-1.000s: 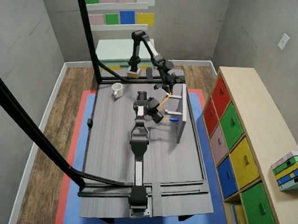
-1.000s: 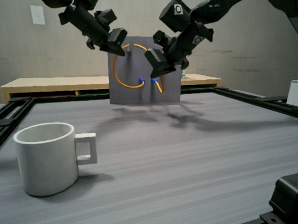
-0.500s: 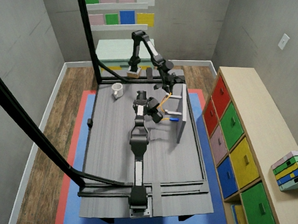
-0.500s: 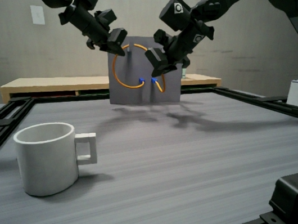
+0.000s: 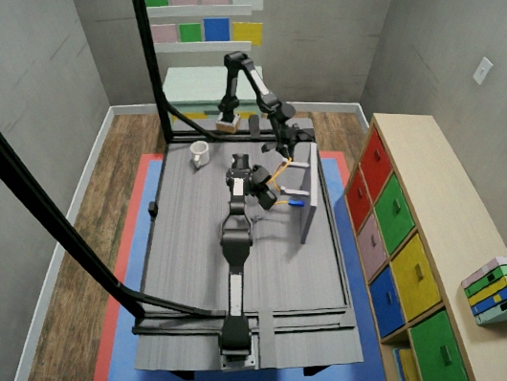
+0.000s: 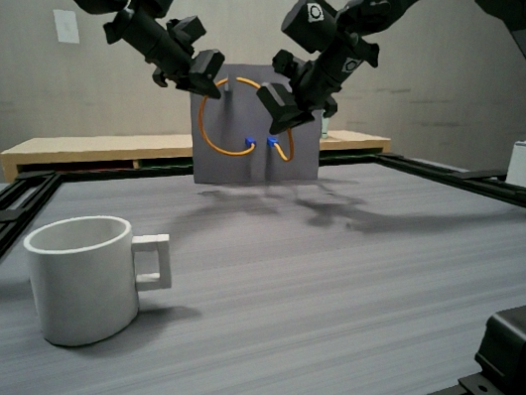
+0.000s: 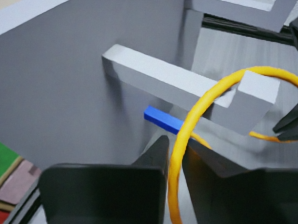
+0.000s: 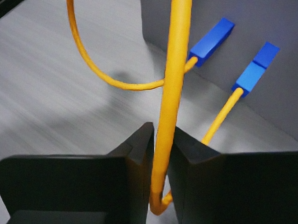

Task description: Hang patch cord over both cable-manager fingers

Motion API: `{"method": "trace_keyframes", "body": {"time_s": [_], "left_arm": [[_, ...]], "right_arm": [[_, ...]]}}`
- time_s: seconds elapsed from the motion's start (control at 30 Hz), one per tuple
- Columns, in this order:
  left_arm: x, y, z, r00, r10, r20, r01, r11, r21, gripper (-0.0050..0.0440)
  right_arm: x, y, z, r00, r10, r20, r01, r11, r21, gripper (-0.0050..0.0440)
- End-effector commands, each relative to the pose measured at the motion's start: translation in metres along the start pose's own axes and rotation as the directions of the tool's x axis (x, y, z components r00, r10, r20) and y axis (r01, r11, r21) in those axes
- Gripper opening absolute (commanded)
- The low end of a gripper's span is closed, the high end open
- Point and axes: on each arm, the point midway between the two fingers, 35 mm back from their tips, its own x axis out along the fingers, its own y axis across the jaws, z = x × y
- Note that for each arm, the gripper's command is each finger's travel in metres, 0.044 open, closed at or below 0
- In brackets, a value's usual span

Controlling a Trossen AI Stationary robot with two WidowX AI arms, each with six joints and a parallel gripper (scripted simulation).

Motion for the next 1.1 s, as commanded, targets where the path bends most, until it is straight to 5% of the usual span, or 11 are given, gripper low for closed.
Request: {"method": "trace_keyframes", "body": {"time_s": [0.0,1.07], "left_arm": [[-0.0067,0.0006,0.0124,0.999,0.003,0.032,-0.003,1.000,0.007,0.0040],[-0.0067,0.0006,0.0124,0.999,0.003,0.032,-0.003,1.000,0.007,0.0040]], "right_arm": [[-0.0239,0.0060,0.0286,0.998,0.034,0.043,-0.036,0.998,0.044,0.0025],[-0.0319,0.0004,0.0306,0.999,-0.009,0.038,0.007,0.999,0.050,0.0025]]}}
